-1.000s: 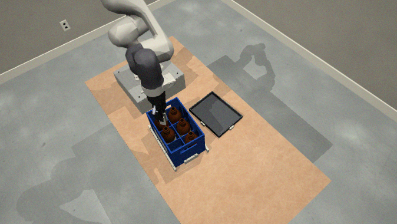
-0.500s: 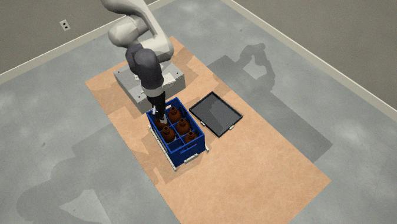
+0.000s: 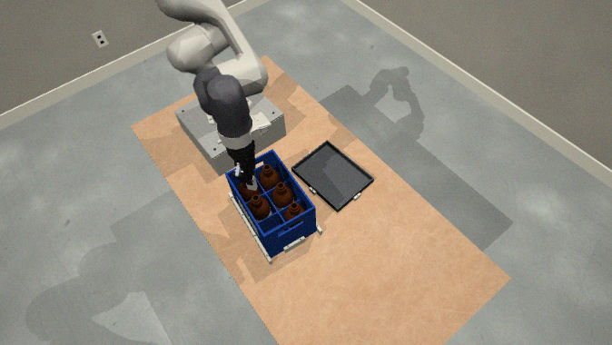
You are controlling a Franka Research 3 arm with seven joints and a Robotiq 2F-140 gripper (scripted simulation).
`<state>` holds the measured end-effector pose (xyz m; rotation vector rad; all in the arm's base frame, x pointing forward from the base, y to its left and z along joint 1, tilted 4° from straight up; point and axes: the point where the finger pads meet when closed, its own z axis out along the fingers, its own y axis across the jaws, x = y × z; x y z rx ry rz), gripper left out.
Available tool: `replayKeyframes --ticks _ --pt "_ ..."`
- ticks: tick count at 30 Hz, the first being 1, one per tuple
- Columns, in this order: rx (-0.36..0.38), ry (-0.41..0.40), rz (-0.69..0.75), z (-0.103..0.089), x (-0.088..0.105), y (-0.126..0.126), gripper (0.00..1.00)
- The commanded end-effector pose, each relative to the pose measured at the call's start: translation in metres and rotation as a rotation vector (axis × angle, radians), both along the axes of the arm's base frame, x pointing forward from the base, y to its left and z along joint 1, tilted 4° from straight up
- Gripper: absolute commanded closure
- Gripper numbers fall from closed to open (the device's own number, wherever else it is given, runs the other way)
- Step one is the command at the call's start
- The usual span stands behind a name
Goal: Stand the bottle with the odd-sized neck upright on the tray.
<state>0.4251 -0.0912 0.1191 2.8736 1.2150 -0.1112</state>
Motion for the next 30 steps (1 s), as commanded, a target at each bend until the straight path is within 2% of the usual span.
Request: replayKeyframes --ticks 1,4,8,15,16,30 --pt "-0.002 0.000 -0.002 0.001 0.001 0.007 0.90" --pt "-0.002 -0.001 -0.001 -0.001 0.004 0.050 0.90" --pt "-0.002 0.000 -0.001 -0.003 0.002 0.089 0.90" --pt "-0.002 0.000 -0.001 -0.003 0.002 0.091 0.90" --pt "-0.002 0.000 -0.001 -0.003 0.002 0.091 0.56" --pt "-0.002 0.000 -0.001 -0.003 0.002 0.091 0.56"
